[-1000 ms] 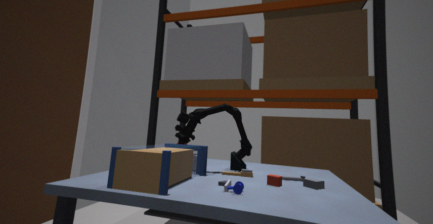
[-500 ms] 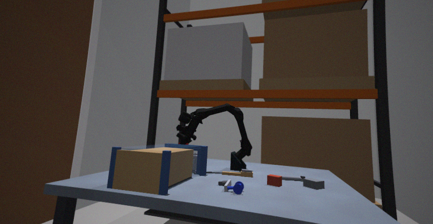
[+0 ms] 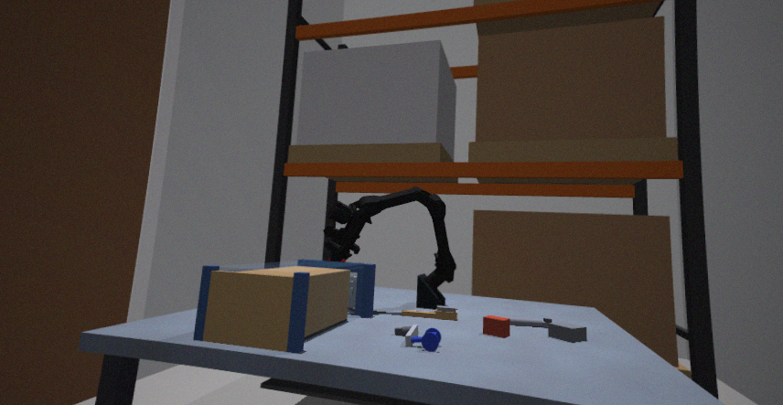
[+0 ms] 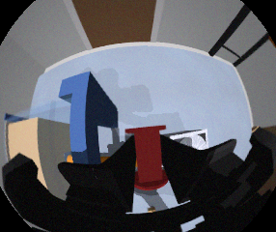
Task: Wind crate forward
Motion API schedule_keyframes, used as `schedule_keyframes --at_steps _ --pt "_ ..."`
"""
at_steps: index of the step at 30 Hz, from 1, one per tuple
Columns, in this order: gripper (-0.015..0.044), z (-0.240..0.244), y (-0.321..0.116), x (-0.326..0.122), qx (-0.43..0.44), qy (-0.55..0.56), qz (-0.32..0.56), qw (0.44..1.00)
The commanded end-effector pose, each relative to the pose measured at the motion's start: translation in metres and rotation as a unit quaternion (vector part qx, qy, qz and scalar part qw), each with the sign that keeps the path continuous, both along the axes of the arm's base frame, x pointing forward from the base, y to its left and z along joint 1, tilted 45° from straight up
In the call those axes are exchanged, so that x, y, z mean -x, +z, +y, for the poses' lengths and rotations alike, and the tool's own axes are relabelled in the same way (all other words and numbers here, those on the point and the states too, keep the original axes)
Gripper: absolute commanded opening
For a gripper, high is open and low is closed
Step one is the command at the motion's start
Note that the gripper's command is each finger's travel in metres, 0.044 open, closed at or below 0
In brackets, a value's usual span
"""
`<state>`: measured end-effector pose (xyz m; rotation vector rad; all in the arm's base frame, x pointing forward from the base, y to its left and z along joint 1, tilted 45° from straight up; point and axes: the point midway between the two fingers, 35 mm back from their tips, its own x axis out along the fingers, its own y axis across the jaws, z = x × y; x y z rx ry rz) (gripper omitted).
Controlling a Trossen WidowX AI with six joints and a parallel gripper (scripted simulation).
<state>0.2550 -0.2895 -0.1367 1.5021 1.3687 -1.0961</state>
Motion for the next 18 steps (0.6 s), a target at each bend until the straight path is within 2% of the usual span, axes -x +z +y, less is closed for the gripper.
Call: schedule_keyframes --at_steps 1,18 --pt "0.0 0.015 0.008 -0.006 -0.016 0.002 -0.004 1.0" --pt "0.0 0.034 0.026 -0.009 -0.017 0.002 -0.004 1.0"
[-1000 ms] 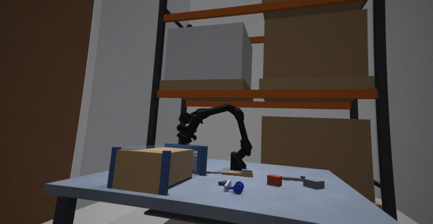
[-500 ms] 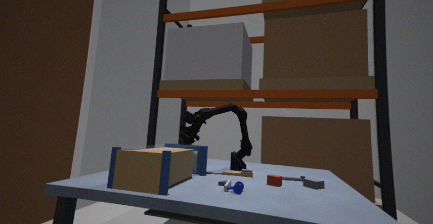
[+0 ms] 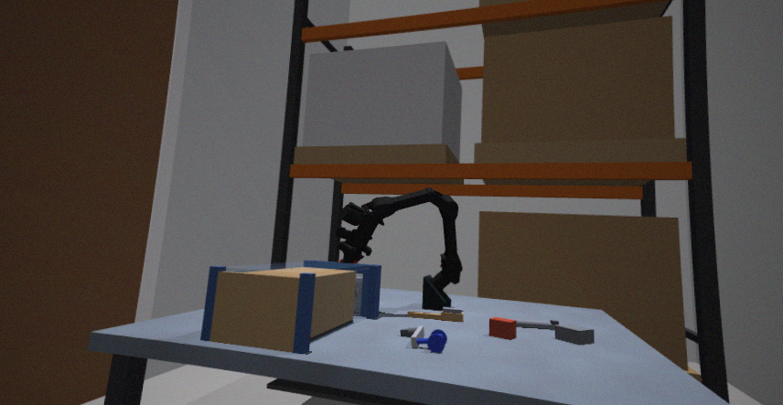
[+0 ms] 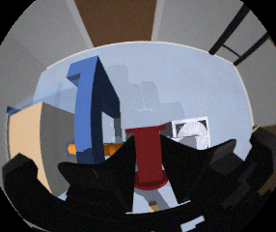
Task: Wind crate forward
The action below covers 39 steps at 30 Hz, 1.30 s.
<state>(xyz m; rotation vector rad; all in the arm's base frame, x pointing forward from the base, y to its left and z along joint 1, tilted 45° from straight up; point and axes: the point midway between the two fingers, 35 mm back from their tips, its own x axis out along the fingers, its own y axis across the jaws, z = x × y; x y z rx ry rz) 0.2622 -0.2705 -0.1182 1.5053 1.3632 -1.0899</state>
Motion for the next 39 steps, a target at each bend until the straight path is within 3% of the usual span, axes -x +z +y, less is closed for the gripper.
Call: schedule_keyframes --at_steps 1,39 --pt "0.0 0.016 0.009 -0.002 -0.017 0.003 -0.001 1.0" --pt "0.0 0.057 0.045 0.018 -0.018 0.003 0.0 1.0"
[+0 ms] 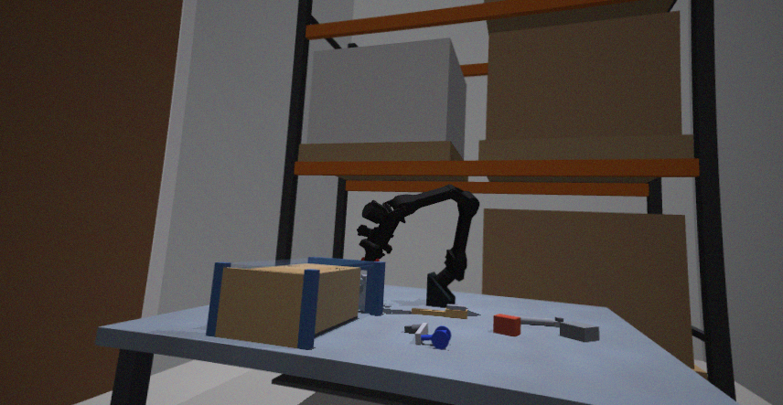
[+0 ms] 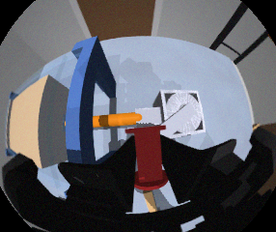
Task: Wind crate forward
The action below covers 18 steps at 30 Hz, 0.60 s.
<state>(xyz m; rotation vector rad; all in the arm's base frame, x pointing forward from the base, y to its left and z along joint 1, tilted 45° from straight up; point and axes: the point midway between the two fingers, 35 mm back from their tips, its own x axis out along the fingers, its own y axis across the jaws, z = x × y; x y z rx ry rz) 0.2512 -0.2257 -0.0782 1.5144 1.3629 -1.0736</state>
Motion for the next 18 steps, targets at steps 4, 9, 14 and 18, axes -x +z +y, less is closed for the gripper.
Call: schedule_keyframes --at_steps 4,9,14,18 --pt "0.0 0.016 0.009 0.011 -0.014 0.002 0.006 1.0" --pt "0.0 0.021 0.012 0.016 -0.014 0.002 0.007 1.0" --pt "0.0 0.025 0.016 0.022 -0.014 0.002 0.007 1.0" --pt "0.0 0.028 0.018 0.026 -0.014 0.002 0.007 1.0"
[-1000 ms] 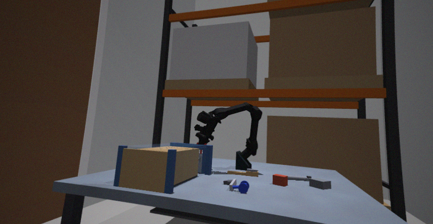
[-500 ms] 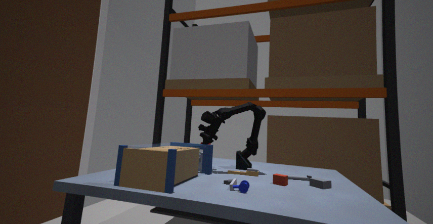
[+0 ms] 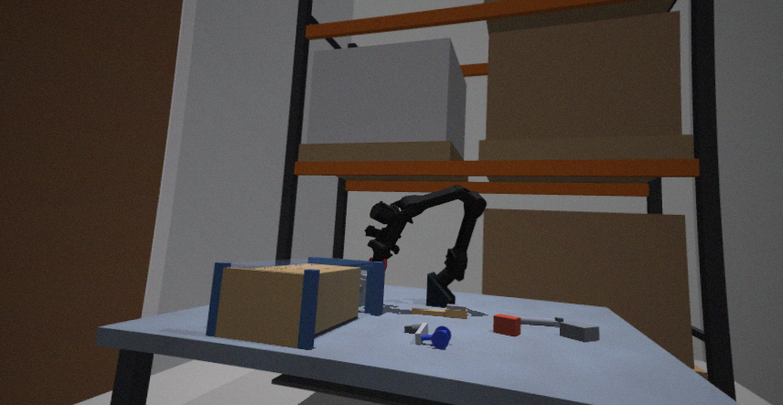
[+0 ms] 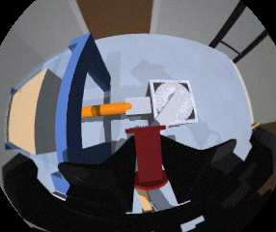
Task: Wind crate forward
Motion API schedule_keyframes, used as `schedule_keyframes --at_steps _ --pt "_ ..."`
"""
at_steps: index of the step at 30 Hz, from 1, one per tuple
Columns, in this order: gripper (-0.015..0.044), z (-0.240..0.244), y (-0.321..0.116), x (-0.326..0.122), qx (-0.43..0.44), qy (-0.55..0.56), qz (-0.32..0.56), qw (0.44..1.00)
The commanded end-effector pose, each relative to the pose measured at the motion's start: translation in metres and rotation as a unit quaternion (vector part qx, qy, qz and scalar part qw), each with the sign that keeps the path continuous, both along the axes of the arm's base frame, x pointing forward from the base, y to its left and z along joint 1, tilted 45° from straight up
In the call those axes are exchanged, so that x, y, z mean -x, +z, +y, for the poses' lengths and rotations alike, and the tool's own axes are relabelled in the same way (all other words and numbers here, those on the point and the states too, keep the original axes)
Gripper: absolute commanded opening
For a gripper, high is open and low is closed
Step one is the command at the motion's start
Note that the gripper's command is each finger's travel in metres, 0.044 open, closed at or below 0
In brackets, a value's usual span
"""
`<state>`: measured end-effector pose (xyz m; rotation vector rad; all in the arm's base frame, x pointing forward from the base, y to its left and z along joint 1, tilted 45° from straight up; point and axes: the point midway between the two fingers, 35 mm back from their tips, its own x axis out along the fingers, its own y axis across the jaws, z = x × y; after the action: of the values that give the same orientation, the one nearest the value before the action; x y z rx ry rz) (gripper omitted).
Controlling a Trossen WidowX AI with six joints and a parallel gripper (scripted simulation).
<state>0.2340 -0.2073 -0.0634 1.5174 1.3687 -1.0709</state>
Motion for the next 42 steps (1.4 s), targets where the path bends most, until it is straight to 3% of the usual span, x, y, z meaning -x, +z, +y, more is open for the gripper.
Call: schedule_keyframes --at_steps 1,42 --pt "0.0 0.01 0.004 0.011 -0.011 0.001 0.006 1.0" --pt "0.0 0.027 0.015 0.071 -0.012 0.001 0.008 1.0"
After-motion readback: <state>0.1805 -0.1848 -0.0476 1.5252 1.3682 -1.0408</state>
